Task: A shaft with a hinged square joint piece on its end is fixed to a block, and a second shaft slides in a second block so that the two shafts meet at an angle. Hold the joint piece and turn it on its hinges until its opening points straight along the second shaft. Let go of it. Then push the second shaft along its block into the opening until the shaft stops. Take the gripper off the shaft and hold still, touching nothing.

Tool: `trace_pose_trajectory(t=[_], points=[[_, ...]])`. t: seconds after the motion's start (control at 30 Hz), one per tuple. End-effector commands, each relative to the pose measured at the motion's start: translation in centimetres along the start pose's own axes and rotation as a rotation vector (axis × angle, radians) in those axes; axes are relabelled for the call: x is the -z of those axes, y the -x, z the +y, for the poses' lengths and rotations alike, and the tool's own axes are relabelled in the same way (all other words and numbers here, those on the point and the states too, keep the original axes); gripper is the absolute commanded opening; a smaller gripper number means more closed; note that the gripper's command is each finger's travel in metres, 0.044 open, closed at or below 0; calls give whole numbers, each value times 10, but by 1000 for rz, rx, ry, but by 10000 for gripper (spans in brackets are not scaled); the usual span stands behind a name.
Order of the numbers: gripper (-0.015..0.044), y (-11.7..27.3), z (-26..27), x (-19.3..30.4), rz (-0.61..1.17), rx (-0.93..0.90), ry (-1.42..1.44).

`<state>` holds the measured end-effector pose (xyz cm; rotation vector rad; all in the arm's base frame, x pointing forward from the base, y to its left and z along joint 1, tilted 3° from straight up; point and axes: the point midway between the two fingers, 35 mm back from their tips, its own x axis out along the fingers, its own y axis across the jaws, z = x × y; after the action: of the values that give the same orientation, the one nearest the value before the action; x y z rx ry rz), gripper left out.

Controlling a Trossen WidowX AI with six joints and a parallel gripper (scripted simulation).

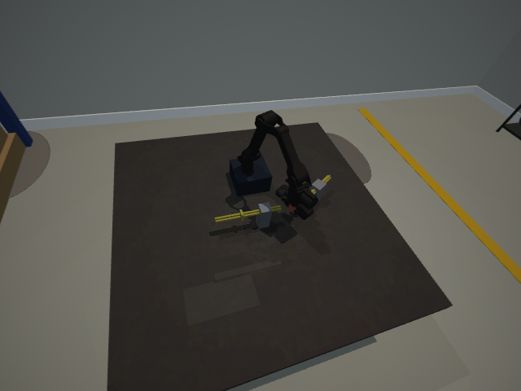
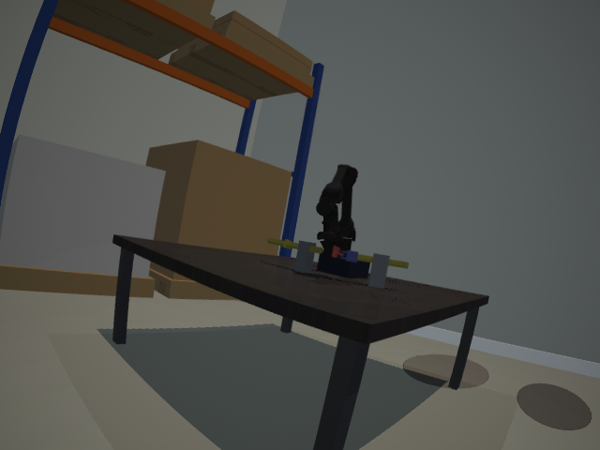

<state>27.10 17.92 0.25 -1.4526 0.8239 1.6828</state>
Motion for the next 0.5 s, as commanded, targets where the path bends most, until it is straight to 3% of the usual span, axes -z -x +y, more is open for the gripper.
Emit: trace_pose_trajectory(t=[0.0,0.47], points=[[0,-2,3,1,-43,15,-73],[0,-3,5,0,-68,27,-108]])
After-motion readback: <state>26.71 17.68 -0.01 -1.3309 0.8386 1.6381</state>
